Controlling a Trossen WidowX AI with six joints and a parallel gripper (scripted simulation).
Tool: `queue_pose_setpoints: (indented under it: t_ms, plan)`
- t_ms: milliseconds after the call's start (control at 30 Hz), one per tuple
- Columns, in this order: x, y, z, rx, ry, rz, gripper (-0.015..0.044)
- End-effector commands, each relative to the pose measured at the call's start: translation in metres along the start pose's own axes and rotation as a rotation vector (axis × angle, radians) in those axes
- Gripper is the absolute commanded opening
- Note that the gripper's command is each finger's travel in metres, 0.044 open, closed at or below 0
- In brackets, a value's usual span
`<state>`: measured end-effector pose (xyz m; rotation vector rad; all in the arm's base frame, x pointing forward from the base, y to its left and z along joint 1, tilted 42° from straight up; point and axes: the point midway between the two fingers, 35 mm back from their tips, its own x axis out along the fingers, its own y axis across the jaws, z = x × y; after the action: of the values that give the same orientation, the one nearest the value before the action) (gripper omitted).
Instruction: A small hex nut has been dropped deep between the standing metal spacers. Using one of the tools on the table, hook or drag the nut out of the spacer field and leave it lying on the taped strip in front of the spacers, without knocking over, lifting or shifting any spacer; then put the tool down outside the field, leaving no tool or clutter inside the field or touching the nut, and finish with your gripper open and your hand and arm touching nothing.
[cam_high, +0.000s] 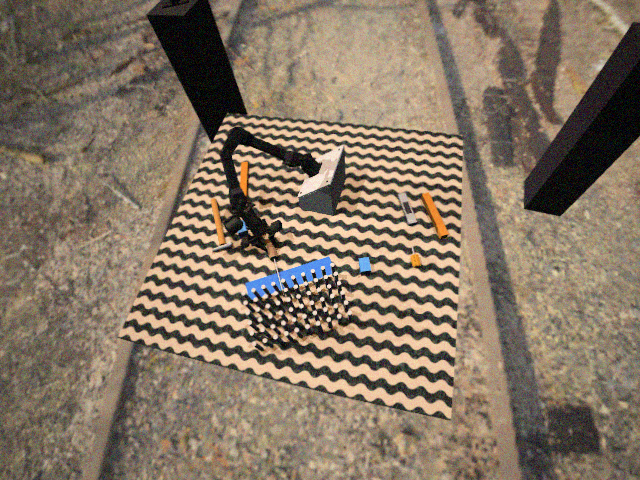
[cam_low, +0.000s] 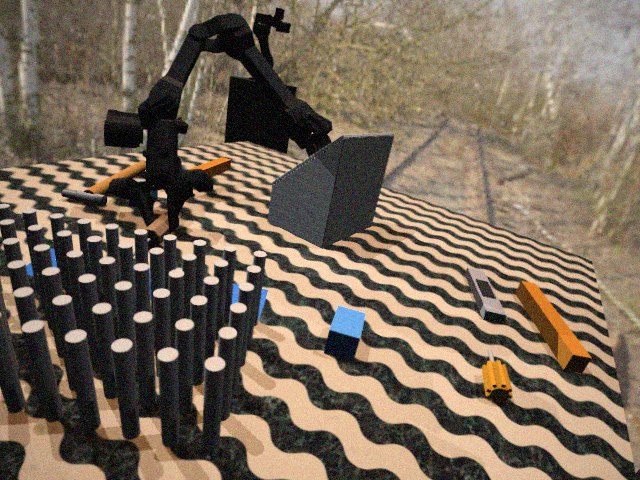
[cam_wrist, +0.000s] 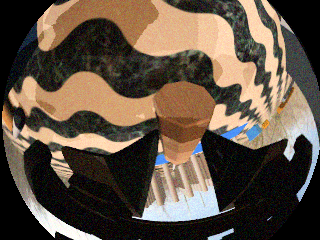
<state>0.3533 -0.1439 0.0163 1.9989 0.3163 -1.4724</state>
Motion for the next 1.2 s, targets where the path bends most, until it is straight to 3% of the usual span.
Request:
queue_pose_setpoints:
  t_ms: [0,1167]
  plan:
    - [-0.003,-0.001,0.004,-0.004,-0.002,-0.002,0.0000]
    - [-0.019,-0.001,0.028,-0.004,-0.004,-0.001,0.0000]
